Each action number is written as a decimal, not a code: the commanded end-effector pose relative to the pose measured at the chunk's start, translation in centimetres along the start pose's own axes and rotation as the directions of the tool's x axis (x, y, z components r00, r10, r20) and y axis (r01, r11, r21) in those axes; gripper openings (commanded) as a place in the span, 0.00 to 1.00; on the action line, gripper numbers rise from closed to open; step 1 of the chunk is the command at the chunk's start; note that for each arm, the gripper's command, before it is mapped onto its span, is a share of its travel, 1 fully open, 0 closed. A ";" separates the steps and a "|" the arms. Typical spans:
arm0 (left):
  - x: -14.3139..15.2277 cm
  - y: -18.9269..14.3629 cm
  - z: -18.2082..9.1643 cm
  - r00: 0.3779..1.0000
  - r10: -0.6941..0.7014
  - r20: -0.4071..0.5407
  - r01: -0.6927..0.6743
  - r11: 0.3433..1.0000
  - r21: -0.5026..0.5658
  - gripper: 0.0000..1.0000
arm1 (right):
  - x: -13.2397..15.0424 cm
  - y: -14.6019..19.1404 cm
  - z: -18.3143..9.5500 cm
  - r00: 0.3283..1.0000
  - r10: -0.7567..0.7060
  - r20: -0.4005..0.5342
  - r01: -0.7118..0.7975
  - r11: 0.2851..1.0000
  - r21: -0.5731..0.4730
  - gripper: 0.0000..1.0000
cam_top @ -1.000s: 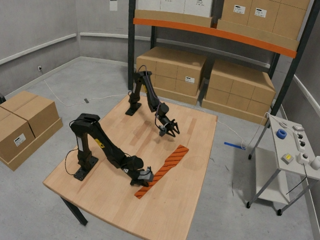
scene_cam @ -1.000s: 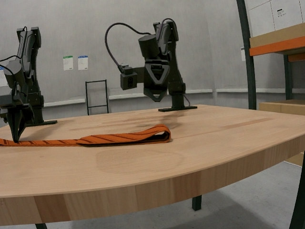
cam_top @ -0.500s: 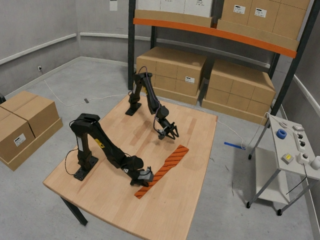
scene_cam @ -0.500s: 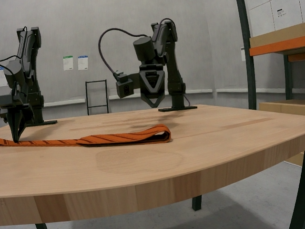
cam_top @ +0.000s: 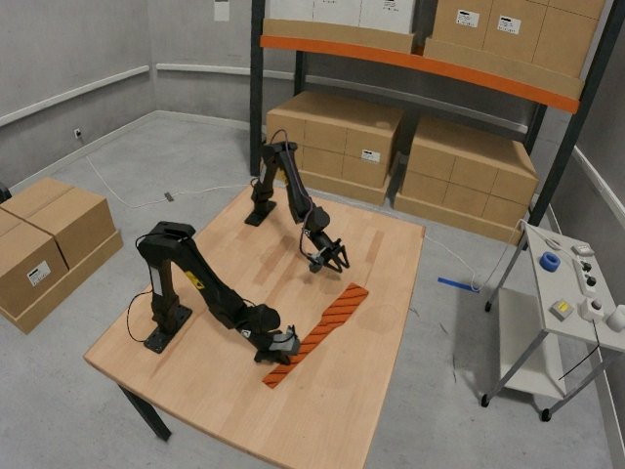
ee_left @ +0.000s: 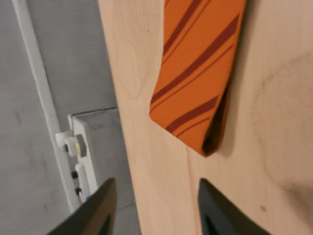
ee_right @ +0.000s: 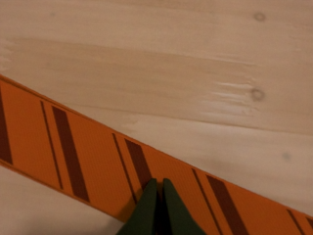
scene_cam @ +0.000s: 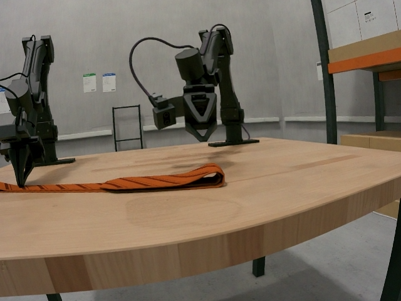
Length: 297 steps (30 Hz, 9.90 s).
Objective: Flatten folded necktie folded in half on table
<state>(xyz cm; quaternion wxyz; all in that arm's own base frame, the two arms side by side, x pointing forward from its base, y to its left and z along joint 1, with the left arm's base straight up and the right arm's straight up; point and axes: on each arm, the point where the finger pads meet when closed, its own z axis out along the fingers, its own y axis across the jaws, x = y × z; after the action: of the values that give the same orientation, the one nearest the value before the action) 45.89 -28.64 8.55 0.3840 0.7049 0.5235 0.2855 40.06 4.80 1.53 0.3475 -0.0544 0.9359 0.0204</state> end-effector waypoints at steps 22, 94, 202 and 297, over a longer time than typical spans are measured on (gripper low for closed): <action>-1.0 2.0 0.0 1.000 -0.001 -0.001 0.001 1.000 -0.014 0.43 | 0.6 -0.2 0.3 1.000 -0.004 -0.013 0.004 1.000 -0.003 0.04; -1.3 1.7 0.1 1.000 -0.001 -0.001 0.001 1.000 -0.014 0.43 | 0.6 -0.2 0.3 1.000 -0.004 -0.013 0.004 1.000 -0.003 0.04; -1.3 -3.1 3.2 1.000 -0.001 -0.001 0.001 1.000 -0.014 0.43 | 0.6 -0.2 0.3 1.000 -0.004 -0.013 0.004 1.000 -0.003 0.04; -1.3 -4.0 3.8 1.000 -0.001 -0.001 0.001 1.000 -0.014 0.43 | 0.6 -0.2 0.3 1.000 -0.004 -0.013 0.004 1.000 -0.003 0.04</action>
<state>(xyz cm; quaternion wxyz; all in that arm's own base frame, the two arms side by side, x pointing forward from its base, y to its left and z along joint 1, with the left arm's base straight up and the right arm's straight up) 47.23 -30.19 4.56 0.3992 0.6970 0.5192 0.2921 40.06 4.80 1.53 0.3475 -0.0544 0.9359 0.0204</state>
